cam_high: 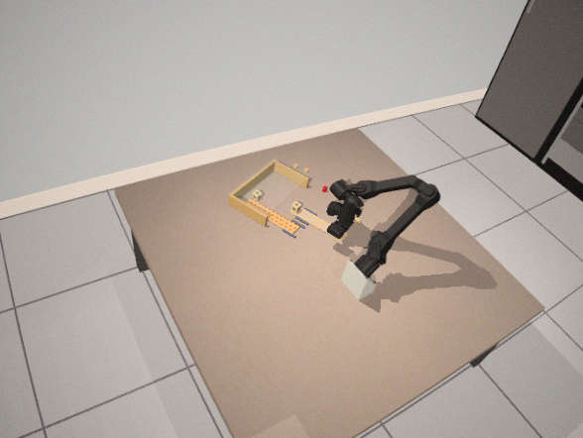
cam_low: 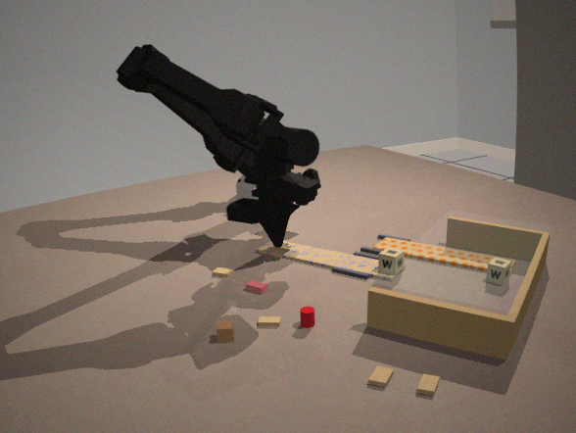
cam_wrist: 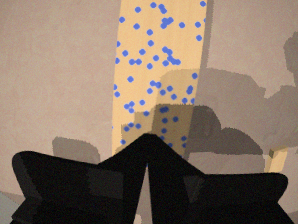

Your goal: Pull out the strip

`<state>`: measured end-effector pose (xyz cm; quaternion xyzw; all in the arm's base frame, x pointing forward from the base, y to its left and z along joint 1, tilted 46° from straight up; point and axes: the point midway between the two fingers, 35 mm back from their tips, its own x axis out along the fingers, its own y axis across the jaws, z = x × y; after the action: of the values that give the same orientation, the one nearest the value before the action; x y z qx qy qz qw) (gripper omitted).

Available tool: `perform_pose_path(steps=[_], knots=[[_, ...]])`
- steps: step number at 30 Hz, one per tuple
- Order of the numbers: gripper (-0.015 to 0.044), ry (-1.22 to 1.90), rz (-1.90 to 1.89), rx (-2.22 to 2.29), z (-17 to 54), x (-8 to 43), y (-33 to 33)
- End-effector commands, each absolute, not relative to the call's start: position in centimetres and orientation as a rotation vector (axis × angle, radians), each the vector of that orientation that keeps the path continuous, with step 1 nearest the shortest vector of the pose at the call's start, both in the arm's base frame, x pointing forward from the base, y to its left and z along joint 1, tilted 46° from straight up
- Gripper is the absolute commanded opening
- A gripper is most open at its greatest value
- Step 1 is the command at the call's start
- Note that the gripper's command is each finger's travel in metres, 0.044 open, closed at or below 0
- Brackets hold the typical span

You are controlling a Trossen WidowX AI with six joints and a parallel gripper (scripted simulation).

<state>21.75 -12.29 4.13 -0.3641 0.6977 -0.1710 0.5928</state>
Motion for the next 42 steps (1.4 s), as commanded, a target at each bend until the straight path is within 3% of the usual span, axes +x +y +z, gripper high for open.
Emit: perform_pose_path(steps=[1, 15, 32, 42], knots=[[0.0, 1.658, -0.402, -0.851, 3.8, 20.8, -12.7], [0.0, 1.657, -0.4, -0.85, 7.0, 22.1, -9.3], [0.044, 1.627, -0.465, -0.787, 6.2, 29.1, -8.1], [0.044, 1.625, -0.466, -0.786, 5.8, 33.2, -7.1]])
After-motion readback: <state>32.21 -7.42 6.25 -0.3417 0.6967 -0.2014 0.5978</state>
